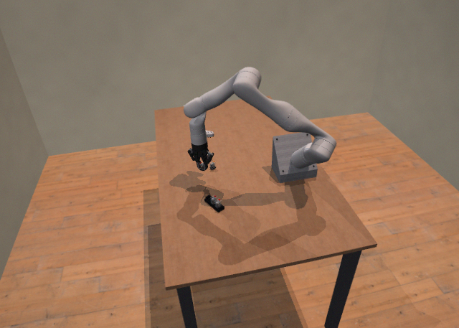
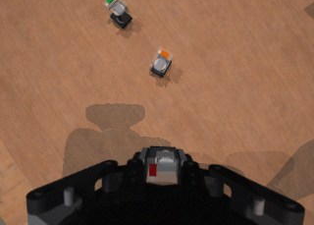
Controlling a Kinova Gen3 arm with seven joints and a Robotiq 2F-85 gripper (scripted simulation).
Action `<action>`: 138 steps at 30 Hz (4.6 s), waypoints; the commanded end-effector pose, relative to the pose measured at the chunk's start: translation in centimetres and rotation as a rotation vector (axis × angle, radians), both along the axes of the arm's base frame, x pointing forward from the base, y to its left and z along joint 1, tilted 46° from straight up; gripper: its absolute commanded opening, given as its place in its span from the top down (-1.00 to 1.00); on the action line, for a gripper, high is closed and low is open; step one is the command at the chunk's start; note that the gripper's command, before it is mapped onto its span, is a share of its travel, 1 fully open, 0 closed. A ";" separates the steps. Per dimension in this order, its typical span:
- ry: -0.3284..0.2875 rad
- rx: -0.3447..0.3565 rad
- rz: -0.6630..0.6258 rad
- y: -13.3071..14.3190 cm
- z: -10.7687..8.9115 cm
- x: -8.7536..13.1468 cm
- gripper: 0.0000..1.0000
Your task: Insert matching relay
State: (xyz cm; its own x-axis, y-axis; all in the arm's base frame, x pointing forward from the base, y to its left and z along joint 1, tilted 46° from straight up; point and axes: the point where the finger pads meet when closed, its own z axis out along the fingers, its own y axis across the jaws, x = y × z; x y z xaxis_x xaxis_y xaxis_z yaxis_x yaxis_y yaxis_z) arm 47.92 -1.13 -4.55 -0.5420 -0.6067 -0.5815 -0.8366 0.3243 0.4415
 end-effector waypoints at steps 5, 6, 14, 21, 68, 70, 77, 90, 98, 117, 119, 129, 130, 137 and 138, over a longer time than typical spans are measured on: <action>-0.020 -0.005 -0.013 -1.0 1.2 0.9 1.00; -0.020 -0.005 -0.013 -1.0 1.2 0.9 1.00; -0.022 -0.004 -0.014 -0.2 2.3 1.0 1.00; -0.025 0.000 -0.016 4.5 7.1 0.5 1.00; -0.571 0.046 0.510 9.8 12.2 -1.4 1.00; -0.634 0.052 0.569 9.8 12.2 -1.4 1.00; -0.755 0.063 0.685 9.8 12.1 -1.4 1.00; -0.826 0.070 0.753 9.8 12.2 -1.4 1.00; -0.826 0.070 0.753 10.0 11.9 -1.4 1.00; -0.826 0.071 0.753 11.9 10.1 -1.6 1.00; -0.826 0.071 0.753 12.1 9.9 -1.6 1.00; -0.826 0.071 0.753 12.8 9.2 -1.7 1.00; -0.826 0.071 0.753 12.9 9.1 -1.7 1.00; -0.826 0.071 0.753 13.0 9.0 -1.7 1.00; -0.826 0.071 0.753 13.0 9.0 -1.7 1.00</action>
